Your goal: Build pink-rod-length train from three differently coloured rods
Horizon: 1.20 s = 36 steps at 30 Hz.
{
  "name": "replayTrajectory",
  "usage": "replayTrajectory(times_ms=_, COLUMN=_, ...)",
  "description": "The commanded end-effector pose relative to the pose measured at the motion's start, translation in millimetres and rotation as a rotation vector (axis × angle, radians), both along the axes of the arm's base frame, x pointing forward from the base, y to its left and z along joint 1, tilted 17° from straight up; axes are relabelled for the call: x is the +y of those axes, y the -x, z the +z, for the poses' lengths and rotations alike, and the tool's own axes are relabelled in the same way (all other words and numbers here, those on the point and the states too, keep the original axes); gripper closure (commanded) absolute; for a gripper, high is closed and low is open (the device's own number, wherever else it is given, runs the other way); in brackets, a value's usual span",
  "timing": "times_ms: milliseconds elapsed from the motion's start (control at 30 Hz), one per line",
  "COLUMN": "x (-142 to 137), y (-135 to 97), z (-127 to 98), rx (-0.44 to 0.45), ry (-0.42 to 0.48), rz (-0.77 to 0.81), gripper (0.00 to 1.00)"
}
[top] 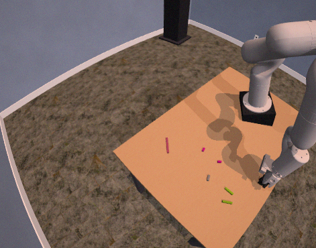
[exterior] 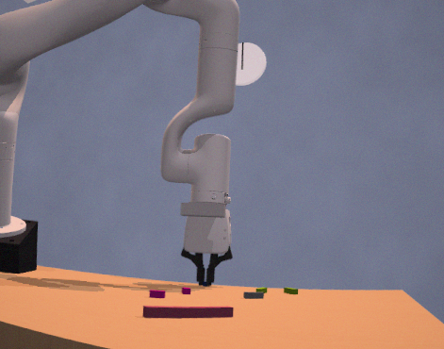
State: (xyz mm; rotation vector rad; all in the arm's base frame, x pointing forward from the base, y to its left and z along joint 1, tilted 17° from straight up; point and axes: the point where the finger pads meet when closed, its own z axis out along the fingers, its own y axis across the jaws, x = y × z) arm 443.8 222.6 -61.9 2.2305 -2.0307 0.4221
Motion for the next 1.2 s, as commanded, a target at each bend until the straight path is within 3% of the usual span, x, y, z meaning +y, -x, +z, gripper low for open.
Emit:
replayTrajectory(times_ms=0, x=0.6, y=-0.6, z=0.5, rx=-0.001, ry=-0.001, rz=0.0, gripper=0.96)
replayTrajectory(times_ms=400, x=0.6, y=-0.6, z=0.5, rx=-0.001, ry=-0.001, rz=0.0, gripper=0.96)
replayTrajectory(times_ms=833, x=0.6, y=-0.6, z=0.5, rx=-0.001, ry=-0.001, rz=0.0, gripper=0.76)
replayTrajectory(times_ms=1167, x=0.6, y=-0.6, z=0.5, rx=-0.001, ry=-0.001, rz=0.0, gripper=0.76)
